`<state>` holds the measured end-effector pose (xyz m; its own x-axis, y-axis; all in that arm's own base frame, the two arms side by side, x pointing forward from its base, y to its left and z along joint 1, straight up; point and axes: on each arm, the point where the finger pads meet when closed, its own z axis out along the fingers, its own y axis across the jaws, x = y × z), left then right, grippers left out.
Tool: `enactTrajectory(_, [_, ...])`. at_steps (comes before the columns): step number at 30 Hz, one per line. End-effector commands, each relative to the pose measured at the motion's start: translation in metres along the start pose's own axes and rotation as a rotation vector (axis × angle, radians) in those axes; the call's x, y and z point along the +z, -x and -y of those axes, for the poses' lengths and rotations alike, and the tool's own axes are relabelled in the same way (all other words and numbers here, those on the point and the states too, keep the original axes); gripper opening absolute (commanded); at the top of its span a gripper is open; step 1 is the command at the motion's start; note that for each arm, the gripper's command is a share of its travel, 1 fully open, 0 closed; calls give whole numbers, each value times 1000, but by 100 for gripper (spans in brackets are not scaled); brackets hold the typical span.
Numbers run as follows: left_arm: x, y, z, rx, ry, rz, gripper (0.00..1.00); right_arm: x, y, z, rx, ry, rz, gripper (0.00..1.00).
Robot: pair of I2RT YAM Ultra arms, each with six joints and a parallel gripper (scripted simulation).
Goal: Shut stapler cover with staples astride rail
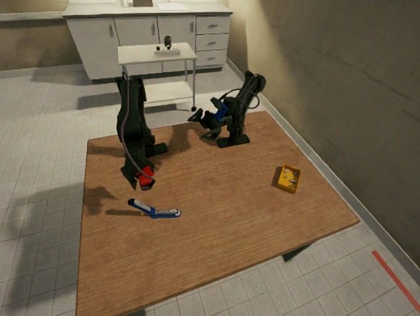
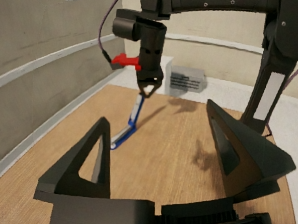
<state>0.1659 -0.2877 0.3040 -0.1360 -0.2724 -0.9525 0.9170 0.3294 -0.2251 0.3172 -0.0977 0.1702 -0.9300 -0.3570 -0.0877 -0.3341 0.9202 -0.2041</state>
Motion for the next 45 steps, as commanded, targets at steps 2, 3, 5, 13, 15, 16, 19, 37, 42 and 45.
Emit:
enactTrajectory(2, [0, 7, 0, 1, -2, 21, 100, 4, 11, 0, -262, -15, -123, 50])
enactTrajectory(3, [0, 7, 0, 1, -2, 21, 100, 7, 13, 0, -308, -14, -148, 50])
enactTrajectory(5, [0, 7, 0, 1, -2, 21, 100, 13, 18, -1, -396, -10, -195, 50])
enactTrajectory(13, [0, 7, 0, 1, -2, 21, 100, 29, 31, -1, -656, 7, -335, 50])
enactTrajectory(15, [0, 7, 0, 1, -2, 21, 100, 35, 36, -1, -731, 14, -375, 50])
enactTrajectory(16, [0, 7, 0, 1, -2, 21, 100, 38, 38, -1, -761, 17, -390, 50])
enactTrajectory(19, [0, 7, 0, 1, -2, 21, 100, 46, 46, -3, -842, 26, -431, 50])
enactTrajectory(37, [0, 7, 0, 1, -2, 21, 100, 50, 49, 4, -849, 18, -429, 50])
enactTrajectory(42, [0, 7, 0, 1, -2, 21, 100, 60, 47, 6, -849, 17, -428, 50])
enactTrajectory(45, [0, 7, 0, 1, -2, 21, 100, 63, 45, 6, -849, 17, -428, 50])
